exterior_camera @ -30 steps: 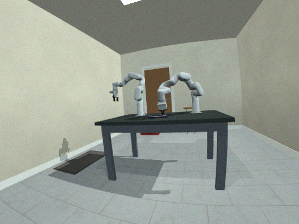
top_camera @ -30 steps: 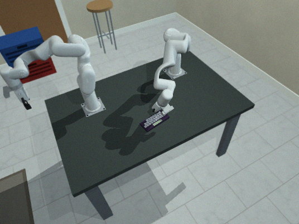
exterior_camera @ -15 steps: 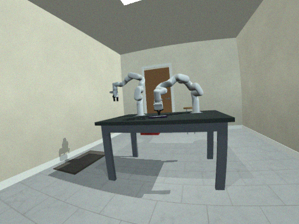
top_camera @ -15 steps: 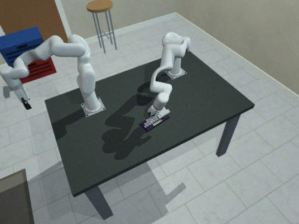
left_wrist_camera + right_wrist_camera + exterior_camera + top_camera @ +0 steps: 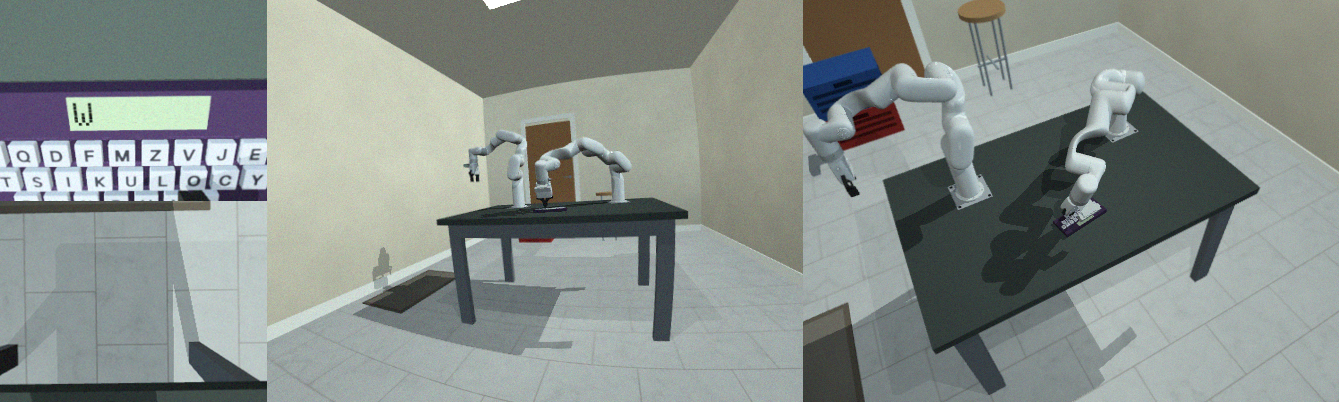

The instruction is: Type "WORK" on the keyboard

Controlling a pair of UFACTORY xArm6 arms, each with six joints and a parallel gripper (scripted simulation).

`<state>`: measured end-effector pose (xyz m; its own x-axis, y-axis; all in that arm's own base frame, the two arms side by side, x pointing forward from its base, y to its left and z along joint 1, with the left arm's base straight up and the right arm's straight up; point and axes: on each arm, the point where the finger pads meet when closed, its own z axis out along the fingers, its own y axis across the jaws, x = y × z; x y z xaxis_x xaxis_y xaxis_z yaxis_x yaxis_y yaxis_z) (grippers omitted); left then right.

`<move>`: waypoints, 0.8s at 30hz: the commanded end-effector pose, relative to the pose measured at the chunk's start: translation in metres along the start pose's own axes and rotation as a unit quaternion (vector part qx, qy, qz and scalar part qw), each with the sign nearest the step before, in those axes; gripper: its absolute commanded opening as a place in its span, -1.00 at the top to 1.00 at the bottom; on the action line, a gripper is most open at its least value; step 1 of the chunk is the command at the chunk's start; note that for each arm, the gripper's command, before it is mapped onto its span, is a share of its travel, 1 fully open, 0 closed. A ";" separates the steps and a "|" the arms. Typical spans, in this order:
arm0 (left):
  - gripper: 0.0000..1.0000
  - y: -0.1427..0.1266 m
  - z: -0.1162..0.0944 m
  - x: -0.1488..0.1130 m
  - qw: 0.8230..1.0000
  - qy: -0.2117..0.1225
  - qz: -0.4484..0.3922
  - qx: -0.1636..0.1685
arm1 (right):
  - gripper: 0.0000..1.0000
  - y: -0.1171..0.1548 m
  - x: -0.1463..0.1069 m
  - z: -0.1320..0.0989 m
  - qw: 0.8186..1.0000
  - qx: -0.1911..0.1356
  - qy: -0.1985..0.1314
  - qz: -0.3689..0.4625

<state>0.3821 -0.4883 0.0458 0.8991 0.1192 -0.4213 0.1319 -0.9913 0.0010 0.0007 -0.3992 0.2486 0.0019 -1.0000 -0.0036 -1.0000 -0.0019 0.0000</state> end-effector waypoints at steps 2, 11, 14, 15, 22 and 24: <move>1.00 0.003 -0.003 0.001 1.000 -0.001 0.001 0.001 | -1.00 0.000 0.001 -0.001 1.000 0.000 0.002 0.000; 1.00 0.003 0.000 0.002 1.000 -0.001 0.001 0.001 | -1.00 0.000 0.001 -0.001 1.000 0.000 0.002 0.000; 1.00 0.003 0.000 0.002 1.000 -0.001 0.001 0.001 | -1.00 0.000 0.001 -0.001 1.000 0.000 0.002 0.000; 1.00 0.003 0.000 0.002 1.000 -0.001 0.001 0.001 | -1.00 0.000 0.001 -0.001 1.000 0.000 0.002 0.000; 1.00 0.003 0.001 0.002 1.000 -0.001 0.001 0.001 | -1.00 0.000 0.001 -0.001 1.000 0.000 0.002 0.000; 1.00 0.003 0.001 0.003 1.000 -0.001 0.001 0.001 | -1.00 0.000 0.001 -0.001 1.000 0.000 0.002 0.000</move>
<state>0.3832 -0.4903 0.0414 0.8968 0.1192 -0.4262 0.1293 -0.9916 -0.0052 0.0007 -0.3992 0.2486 0.0019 -1.0000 -0.0036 -1.0000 -0.0019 0.0000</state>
